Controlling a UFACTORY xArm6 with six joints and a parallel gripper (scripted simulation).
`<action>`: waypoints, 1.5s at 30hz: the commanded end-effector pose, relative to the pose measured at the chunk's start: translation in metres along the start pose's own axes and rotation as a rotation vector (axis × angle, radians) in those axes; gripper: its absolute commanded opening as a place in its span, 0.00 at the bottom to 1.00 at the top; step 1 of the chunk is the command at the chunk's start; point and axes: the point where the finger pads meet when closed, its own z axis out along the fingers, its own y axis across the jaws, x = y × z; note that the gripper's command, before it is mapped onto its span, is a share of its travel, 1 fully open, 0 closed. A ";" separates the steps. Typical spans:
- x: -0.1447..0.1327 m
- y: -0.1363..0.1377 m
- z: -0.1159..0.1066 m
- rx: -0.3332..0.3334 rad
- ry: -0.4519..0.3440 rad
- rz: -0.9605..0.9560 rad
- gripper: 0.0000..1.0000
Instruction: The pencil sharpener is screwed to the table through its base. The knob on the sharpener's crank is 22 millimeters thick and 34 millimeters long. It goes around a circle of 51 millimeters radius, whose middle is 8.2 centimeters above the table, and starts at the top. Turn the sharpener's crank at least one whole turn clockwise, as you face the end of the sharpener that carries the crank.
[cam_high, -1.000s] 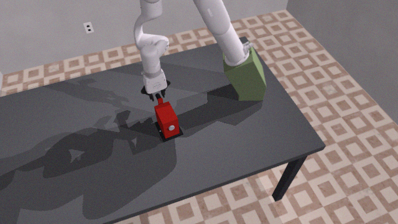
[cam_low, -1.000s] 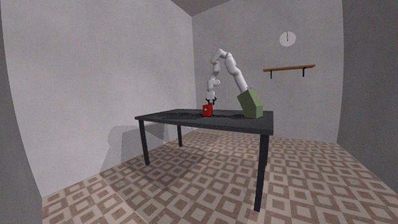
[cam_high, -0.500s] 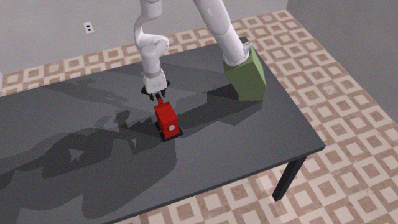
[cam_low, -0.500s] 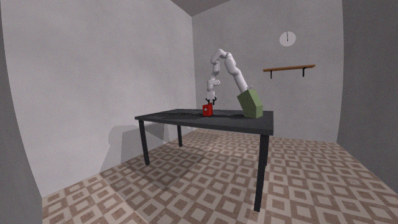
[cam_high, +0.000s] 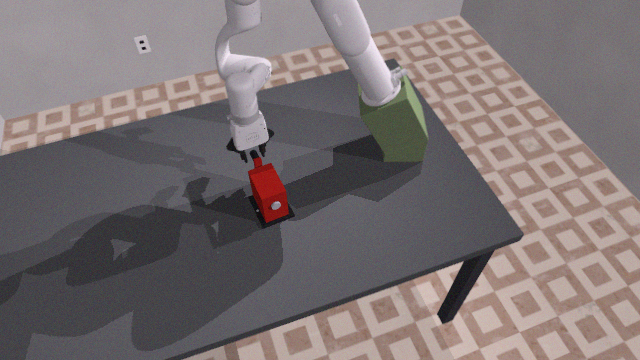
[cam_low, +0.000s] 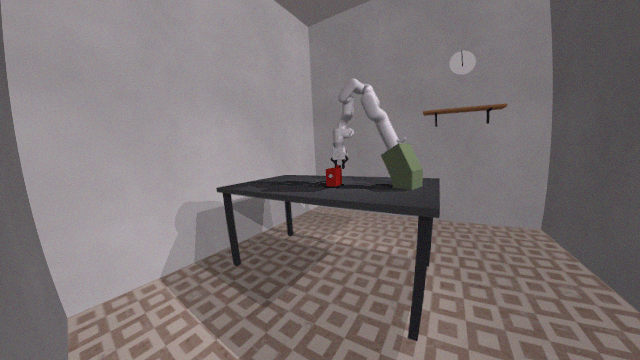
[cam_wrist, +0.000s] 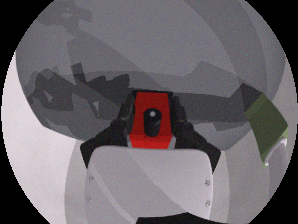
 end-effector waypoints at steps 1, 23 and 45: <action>0.000 -0.001 -0.001 0.003 0.000 0.000 0.54; 0.000 -0.001 -0.036 0.003 0.000 0.000 0.54; 0.000 -0.001 -0.070 0.003 0.000 0.000 0.54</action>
